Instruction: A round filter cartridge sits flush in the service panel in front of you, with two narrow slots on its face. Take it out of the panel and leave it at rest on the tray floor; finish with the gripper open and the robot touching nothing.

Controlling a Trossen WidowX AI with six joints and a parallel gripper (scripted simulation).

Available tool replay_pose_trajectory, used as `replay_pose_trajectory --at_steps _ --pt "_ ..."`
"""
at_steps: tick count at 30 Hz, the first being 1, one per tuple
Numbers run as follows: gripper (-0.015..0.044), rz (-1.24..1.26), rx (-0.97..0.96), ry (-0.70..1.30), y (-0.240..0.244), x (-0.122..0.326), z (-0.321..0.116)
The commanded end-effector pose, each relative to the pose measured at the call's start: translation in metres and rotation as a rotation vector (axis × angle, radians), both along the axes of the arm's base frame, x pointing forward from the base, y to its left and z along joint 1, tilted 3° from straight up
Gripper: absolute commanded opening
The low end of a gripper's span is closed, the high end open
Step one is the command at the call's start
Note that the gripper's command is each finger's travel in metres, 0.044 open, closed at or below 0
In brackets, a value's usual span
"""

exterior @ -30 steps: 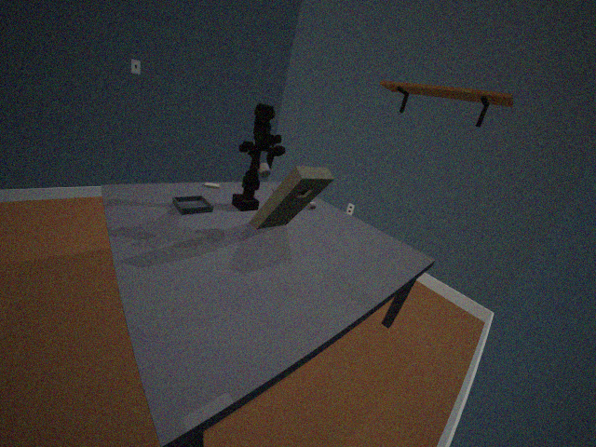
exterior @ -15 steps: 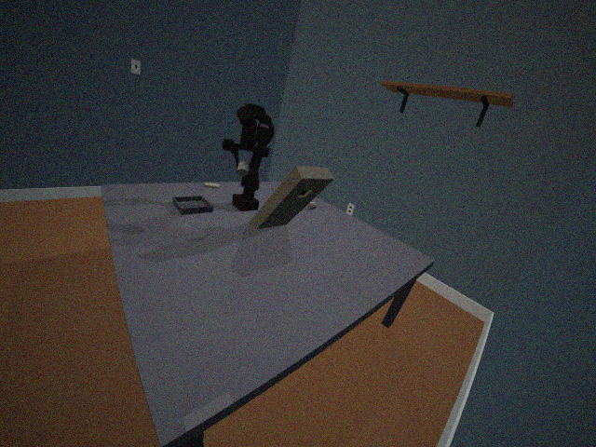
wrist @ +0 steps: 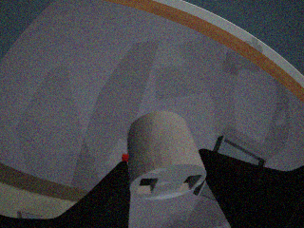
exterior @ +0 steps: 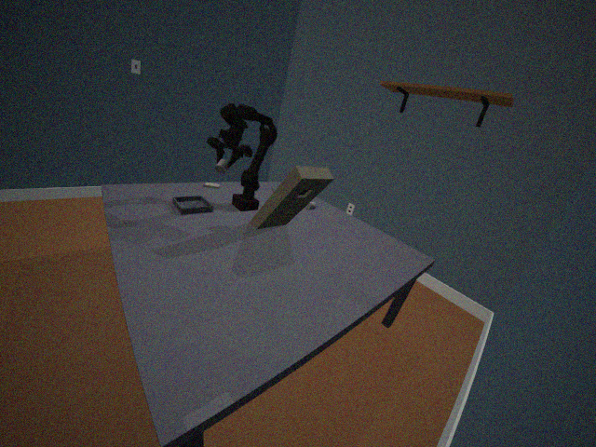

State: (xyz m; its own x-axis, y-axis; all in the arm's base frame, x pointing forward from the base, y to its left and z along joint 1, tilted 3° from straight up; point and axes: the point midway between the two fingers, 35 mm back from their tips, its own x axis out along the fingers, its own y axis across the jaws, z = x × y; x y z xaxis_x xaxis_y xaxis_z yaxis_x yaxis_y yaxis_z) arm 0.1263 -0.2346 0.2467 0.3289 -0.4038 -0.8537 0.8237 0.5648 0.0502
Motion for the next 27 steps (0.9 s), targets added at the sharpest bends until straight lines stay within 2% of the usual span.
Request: replay_pose_trajectory --at_steps 1,11,27 --pt "0.0000 -0.125 0.004 0.000 -0.012 -0.021 -0.004" --pt "0.0000 -0.204 0.006 0.000 -0.020 -0.036 -0.009" --pt "0.0000 -0.496 0.016 0.009 -0.047 -0.108 -0.081"
